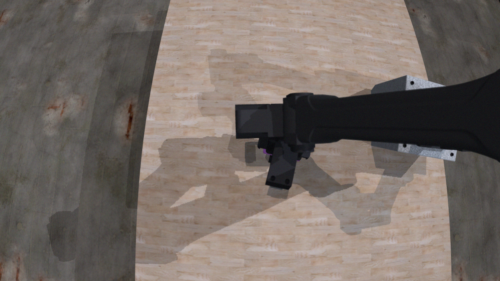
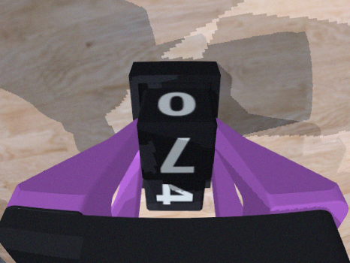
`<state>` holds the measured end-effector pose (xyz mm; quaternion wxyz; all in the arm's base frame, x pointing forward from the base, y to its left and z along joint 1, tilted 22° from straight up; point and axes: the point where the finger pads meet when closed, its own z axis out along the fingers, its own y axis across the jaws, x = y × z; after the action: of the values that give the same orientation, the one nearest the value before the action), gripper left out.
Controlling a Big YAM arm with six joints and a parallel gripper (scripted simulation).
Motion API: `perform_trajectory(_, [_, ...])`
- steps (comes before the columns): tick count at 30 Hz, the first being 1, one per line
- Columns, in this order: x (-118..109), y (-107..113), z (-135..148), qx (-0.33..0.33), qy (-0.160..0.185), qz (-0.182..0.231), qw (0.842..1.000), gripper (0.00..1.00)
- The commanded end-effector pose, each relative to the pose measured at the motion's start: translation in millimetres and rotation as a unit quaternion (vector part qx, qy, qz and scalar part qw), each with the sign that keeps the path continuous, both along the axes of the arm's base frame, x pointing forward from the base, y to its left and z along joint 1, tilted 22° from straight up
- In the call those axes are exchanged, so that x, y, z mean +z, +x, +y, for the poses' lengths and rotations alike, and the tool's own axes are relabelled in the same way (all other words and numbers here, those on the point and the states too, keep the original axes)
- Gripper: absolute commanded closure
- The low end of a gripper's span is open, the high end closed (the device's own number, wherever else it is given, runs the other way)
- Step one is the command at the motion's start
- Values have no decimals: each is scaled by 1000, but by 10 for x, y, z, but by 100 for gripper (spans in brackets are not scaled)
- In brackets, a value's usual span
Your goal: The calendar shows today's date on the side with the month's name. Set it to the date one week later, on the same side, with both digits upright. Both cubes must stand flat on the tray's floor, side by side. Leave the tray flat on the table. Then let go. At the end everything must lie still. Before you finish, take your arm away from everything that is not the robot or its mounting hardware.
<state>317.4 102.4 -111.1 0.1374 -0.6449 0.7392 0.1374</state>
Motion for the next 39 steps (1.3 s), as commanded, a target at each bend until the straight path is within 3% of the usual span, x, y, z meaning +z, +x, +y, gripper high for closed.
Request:
perform_trajectory(1, [9, 97, 39, -1, 0, -2, 1000, 74])
perform_trajectory(39, [-77, 128, 75, -3, 1, -8, 1000, 74])
